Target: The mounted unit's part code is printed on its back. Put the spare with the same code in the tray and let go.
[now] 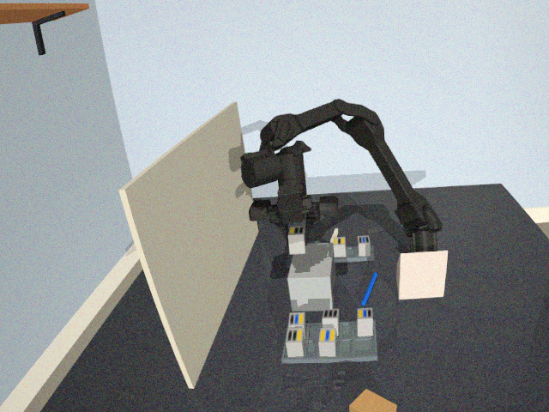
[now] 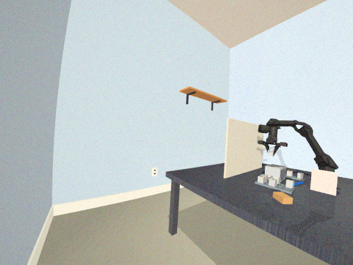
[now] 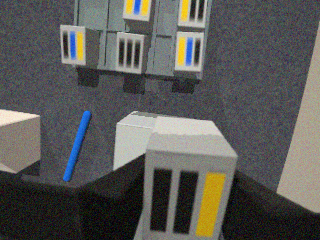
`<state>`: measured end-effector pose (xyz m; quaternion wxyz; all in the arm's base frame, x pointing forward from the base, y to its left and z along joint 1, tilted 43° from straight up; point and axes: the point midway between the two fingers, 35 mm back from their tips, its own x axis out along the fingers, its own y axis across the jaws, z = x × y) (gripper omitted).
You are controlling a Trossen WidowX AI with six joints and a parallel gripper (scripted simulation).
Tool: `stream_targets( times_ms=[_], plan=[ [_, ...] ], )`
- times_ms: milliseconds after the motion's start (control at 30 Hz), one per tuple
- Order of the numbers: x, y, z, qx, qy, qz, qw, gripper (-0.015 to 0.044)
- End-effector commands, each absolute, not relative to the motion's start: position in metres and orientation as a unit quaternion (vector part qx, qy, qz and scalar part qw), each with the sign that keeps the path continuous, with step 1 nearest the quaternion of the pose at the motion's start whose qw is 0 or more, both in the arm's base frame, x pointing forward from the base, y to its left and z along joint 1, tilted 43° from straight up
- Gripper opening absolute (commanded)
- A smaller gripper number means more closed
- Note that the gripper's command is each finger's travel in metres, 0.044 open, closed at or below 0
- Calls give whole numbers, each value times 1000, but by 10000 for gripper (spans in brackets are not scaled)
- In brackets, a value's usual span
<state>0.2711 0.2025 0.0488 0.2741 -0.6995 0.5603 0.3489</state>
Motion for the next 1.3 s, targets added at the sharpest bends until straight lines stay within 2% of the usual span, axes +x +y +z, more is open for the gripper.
stream_targets(
  times_ms=[0,433,933,1267],
  plan=[
    [289,185,69,-704,555,349,272,0],
    [330,105,137,-714,554,341,257,0],
    [338,5,211,-722,572,319,223,0],
    [339,0,212,-722,573,318,221,0]
  ],
)
